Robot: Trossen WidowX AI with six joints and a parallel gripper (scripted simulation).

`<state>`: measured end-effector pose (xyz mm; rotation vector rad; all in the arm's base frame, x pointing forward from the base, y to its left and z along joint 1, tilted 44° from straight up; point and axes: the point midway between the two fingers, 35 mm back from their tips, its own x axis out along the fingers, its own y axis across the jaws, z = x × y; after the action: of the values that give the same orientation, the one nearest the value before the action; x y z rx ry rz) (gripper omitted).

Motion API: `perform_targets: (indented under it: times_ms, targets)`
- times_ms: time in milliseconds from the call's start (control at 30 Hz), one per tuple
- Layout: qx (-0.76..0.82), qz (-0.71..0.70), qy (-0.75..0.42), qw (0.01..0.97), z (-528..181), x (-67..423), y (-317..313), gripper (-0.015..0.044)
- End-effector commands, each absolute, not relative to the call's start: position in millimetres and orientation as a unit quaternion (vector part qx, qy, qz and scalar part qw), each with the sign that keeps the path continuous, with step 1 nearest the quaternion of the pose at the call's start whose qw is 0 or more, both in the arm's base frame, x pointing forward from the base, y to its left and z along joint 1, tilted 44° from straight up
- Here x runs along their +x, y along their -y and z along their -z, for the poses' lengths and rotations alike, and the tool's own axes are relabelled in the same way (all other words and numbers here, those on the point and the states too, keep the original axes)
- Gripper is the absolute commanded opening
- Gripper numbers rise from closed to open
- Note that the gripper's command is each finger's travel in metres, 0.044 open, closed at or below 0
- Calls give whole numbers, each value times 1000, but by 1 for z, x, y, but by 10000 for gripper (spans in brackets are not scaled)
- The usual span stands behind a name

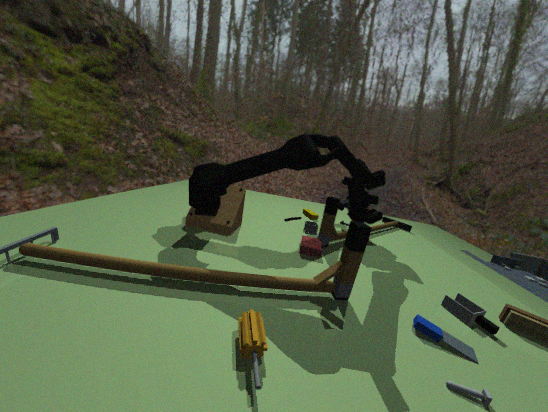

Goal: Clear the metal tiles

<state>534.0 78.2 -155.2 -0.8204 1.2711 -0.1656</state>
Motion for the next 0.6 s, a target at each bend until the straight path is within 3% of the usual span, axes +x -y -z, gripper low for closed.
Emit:
perform_targets:
  times_ms: [0,567]
  targets:
    - [-372,74,-575,725,153,537,-76,0]
    - [-372,76,-573,727,145,547,-66,0]
